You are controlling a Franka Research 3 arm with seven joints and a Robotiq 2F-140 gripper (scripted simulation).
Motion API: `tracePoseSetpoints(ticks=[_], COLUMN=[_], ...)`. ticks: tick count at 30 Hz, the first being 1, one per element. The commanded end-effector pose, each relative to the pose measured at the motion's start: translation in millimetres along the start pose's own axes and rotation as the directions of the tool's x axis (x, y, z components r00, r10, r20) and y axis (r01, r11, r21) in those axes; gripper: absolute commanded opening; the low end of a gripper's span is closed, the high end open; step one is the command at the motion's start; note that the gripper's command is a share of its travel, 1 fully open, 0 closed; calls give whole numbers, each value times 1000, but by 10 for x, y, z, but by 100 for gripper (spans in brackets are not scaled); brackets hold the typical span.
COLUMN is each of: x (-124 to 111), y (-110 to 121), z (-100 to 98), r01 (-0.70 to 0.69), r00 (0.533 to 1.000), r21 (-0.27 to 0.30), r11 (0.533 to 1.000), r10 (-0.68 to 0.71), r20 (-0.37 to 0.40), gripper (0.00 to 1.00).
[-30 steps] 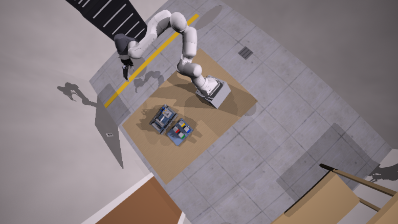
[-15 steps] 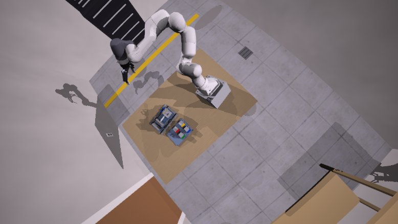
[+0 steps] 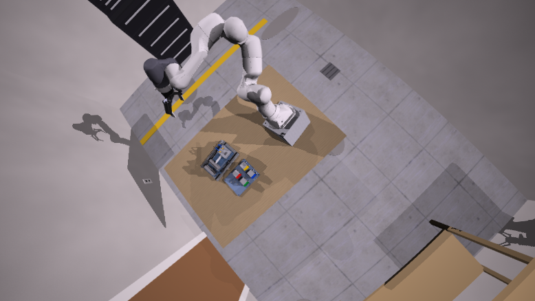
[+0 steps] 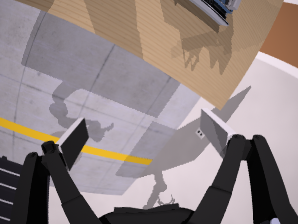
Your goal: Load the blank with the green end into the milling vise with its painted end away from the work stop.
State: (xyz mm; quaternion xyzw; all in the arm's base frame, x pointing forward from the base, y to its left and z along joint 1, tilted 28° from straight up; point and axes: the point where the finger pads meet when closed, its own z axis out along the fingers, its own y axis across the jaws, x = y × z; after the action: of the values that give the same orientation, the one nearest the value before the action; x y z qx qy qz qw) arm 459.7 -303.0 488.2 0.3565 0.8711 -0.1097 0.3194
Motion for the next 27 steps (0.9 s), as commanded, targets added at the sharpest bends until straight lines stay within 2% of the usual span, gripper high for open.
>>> tracePoseSetpoints(ticks=[1,11,12,16,27], x=[147,147,190,424,424], y=[11,11,81,263,263], z=[23,23,24,19,19], r01=[-164,-164,-132,-272,-272], r00=[986,986,990,956,956], r21=[69,69,82,183,183], r11=[984,984,988,945,945], r10=[167,167,135,287,287], r20=[-30,-30,-38,-61,-61], gripper=[100,100,100,100,100])
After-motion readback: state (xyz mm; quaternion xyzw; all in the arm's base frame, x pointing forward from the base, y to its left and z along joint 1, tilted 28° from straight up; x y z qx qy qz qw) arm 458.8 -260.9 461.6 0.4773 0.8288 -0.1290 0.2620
